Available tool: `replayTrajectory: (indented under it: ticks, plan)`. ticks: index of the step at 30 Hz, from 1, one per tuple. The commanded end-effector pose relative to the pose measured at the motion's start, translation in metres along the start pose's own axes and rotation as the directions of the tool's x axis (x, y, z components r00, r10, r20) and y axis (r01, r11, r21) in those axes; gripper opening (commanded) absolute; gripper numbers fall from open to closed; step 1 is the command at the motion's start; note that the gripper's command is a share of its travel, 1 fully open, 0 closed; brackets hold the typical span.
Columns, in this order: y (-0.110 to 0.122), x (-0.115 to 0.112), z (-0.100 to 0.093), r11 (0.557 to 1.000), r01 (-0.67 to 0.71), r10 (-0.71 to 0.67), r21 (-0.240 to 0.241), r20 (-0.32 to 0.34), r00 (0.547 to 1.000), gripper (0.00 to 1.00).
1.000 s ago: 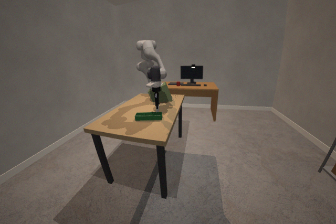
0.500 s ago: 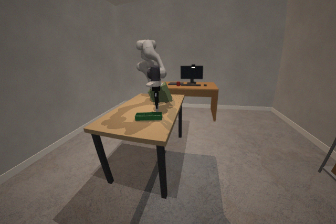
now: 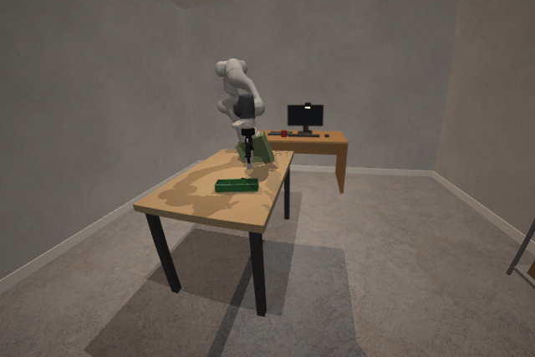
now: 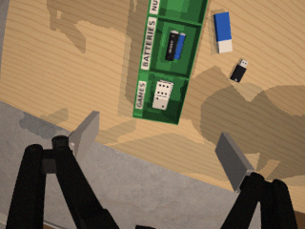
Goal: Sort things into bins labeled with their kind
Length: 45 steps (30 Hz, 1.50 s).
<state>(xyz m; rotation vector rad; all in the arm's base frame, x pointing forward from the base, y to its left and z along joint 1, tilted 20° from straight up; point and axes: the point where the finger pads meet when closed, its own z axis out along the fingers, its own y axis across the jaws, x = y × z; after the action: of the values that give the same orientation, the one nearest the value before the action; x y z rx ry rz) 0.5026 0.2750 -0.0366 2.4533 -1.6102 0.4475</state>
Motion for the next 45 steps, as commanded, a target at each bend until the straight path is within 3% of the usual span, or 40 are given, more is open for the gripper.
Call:
replayTrajectory:
  ticks: [1,15,45]
  plan:
    - [0.005,0.003,-0.013,1.000,-0.007,0.006,-0.016,-0.009,1.000,1.00]
    - [0.004,0.002,-0.059,1.000,-0.007,0.006,-0.016,-0.009,1.000,1.00]
    - [0.004,0.002,-0.059,1.000,-0.007,0.006,-0.016,-0.009,1.000,1.00]
